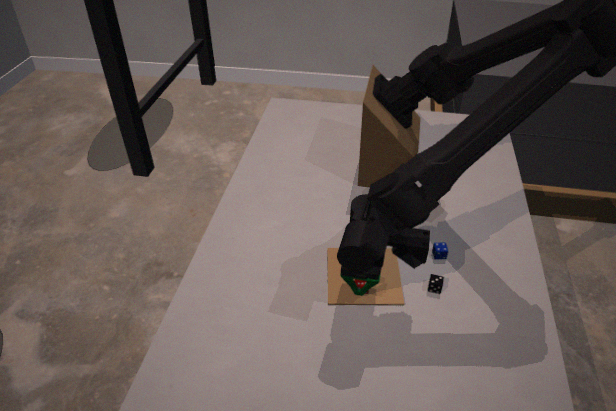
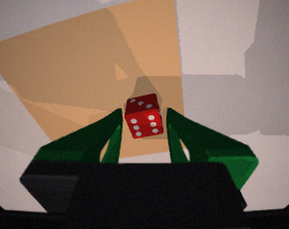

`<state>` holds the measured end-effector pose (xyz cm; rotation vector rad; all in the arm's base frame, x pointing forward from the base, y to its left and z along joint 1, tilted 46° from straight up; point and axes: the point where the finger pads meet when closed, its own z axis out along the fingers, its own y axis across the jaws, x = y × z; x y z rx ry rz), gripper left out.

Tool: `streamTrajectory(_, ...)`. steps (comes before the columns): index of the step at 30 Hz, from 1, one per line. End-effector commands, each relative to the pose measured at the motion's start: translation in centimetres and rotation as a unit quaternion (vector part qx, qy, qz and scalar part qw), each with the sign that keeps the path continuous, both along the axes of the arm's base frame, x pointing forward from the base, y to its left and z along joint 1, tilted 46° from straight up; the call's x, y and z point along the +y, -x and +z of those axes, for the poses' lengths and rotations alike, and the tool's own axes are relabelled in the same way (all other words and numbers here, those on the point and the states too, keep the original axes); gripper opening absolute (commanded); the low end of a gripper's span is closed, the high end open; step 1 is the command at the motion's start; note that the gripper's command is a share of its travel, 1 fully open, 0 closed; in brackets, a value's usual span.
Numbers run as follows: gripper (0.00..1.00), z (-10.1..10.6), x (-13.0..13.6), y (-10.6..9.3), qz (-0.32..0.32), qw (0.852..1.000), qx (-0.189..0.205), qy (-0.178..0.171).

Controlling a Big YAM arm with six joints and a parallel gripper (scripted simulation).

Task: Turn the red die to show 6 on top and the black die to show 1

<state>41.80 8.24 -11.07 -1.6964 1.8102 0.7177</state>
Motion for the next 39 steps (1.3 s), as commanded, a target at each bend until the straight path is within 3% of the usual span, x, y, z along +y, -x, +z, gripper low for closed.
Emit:
streamTrajectory(1, 0.40, 0.4, -0.4, -1.4, -0.008, 1.000, -0.012, -0.001)
streamTrajectory(10, 0.40, 0.5, -0.5, -1.5, -0.009, 1.000, -0.012, -0.001)
streamTrajectory(20, 0.40, 2.8, -2.8, -2.0, -0.011, 1.000, -0.025, 0.002)
streamTrajectory(32, 0.40, 7.2, -7.3, -1.8, -0.011, 1.000, -0.028, 0.005)
streamTrajectory(34, 0.40, 7.2, -7.3, -1.8, -0.011, 1.000, -0.028, 0.005)
streamTrajectory(35, 0.40, 6.2, -7.3, -1.3, -0.011, 1.000, -0.012, 0.001)
streamTrajectory(39, 0.40, 8.0, -8.0, -1.8, -0.011, 1.000, -0.028, 0.006)
